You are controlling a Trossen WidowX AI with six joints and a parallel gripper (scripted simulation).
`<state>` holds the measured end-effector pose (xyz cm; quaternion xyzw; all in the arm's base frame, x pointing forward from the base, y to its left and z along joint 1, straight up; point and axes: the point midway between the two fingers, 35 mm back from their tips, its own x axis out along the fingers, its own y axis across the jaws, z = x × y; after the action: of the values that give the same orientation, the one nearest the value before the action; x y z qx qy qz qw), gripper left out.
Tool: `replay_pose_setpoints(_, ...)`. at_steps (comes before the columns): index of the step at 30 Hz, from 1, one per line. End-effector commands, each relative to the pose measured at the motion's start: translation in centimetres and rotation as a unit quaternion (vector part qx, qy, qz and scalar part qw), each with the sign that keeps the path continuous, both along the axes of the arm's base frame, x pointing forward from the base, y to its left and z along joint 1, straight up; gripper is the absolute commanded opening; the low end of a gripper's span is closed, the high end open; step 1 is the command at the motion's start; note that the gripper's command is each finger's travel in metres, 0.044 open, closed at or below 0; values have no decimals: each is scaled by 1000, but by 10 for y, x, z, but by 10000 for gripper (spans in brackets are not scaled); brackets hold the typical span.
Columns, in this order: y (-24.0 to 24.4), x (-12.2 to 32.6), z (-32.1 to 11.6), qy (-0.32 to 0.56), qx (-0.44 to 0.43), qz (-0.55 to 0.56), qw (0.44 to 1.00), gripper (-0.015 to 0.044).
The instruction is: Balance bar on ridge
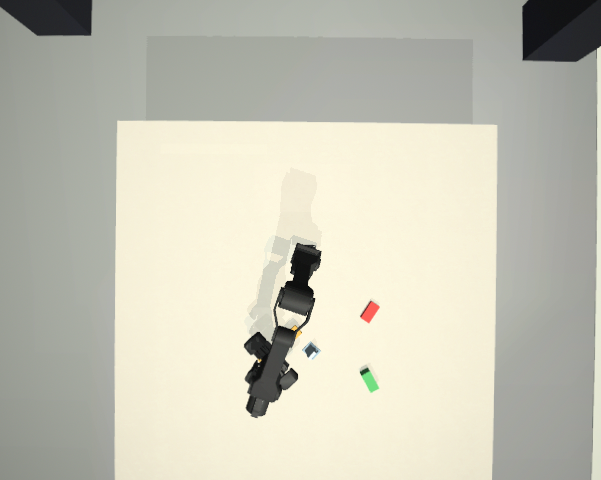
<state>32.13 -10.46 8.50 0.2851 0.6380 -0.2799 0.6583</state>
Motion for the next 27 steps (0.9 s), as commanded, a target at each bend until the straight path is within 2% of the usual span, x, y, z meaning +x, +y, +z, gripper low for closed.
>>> replay_pose_setpoints(1, 0, 1, 11, -3, -2, -1, 1000, 0)
replay_pose_setpoints(23, 1, -6, 67, -3, -3, -2, 1000, 0)
replay_pose_setpoints(27, 8, -2, 67, -3, -1, -52, 999, 0)
